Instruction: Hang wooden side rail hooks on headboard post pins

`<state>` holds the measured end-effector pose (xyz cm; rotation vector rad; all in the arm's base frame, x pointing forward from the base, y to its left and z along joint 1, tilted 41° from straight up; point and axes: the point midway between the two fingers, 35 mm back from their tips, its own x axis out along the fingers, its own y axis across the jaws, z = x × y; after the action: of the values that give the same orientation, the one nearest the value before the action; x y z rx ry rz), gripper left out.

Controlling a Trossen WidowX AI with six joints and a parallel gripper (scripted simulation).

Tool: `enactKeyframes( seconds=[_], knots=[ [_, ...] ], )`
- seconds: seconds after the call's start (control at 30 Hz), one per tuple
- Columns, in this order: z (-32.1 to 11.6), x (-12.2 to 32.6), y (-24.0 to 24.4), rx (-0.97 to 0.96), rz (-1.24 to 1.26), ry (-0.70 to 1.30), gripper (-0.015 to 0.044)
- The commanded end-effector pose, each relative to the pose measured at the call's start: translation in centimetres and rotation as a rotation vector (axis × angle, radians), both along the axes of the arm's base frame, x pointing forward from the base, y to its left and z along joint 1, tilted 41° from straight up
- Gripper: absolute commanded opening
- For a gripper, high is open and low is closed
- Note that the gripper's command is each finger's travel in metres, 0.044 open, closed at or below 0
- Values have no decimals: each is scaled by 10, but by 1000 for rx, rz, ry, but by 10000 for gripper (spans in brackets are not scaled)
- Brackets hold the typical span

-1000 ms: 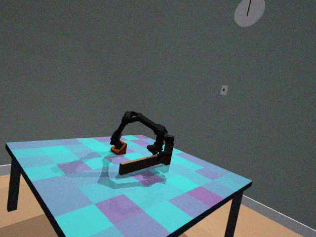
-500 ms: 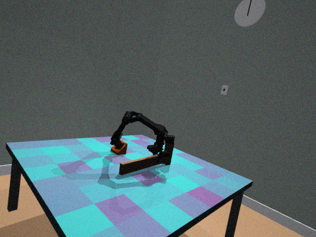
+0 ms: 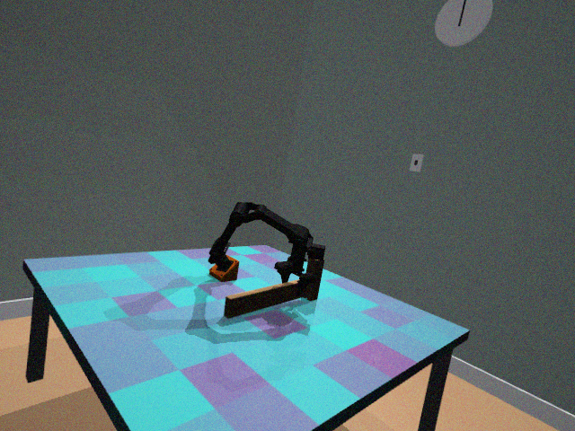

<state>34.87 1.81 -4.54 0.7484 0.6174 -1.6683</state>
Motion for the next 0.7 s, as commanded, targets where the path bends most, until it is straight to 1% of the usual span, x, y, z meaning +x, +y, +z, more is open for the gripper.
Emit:
enactKeyframes(
  seconds=[0.0,0.17,0.33,0.67],
  knots=[
    [21,6,20,12,6,-17,440],
    [24,6,20,13,6,-17,440],
    [42,1,-1,11,6,-17,440],
    [41,3,0,13,-3,-23,440]
  ],
)
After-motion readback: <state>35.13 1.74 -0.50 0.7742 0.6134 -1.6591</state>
